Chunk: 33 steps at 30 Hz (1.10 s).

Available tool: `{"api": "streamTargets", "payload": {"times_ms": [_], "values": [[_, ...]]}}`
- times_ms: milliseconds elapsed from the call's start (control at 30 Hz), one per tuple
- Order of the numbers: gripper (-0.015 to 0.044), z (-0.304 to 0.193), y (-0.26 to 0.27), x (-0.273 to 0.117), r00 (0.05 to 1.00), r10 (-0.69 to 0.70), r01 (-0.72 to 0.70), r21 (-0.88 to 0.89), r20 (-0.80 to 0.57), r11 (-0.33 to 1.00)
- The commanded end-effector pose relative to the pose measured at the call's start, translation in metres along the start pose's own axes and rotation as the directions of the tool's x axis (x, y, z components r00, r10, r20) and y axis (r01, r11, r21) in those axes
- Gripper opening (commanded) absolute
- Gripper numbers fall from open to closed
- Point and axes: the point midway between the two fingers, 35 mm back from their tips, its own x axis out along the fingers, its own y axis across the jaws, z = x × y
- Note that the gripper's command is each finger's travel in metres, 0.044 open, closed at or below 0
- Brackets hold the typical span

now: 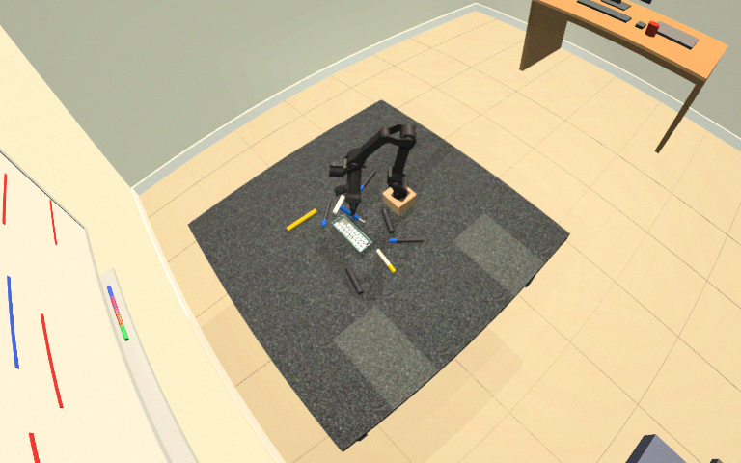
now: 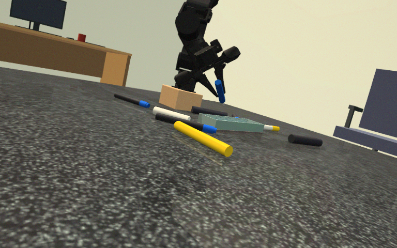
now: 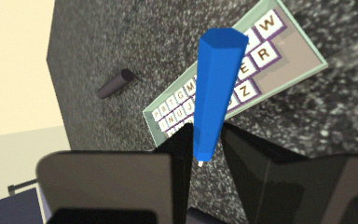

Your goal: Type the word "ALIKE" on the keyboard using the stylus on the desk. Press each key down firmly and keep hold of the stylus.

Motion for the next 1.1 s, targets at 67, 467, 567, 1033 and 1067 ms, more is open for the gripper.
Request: {"api": "streamTargets", "payload": {"times_ms": [67,467,567,1033,1067], "values": [[0.0000,0.000,0.010,0.000,0.996,0.066,-0.046,-0.285,0.062,0.957],[0.0000,0.001,0.030,-0.005,0.969,0.188,-0.009,-0.739,0.161,0.674],[0.0000,0.000,0.036,-0.006,0.959,0.220,0.023,-0.822,0.180,0.569],[0.0000,-0.002,0.044,-0.009,0.938,0.278,0.101,-0.929,0.208,0.355],[0.0000,-0.002,0.043,-0.008,0.938,0.278,0.101,-0.929,0.208,0.355]]}}
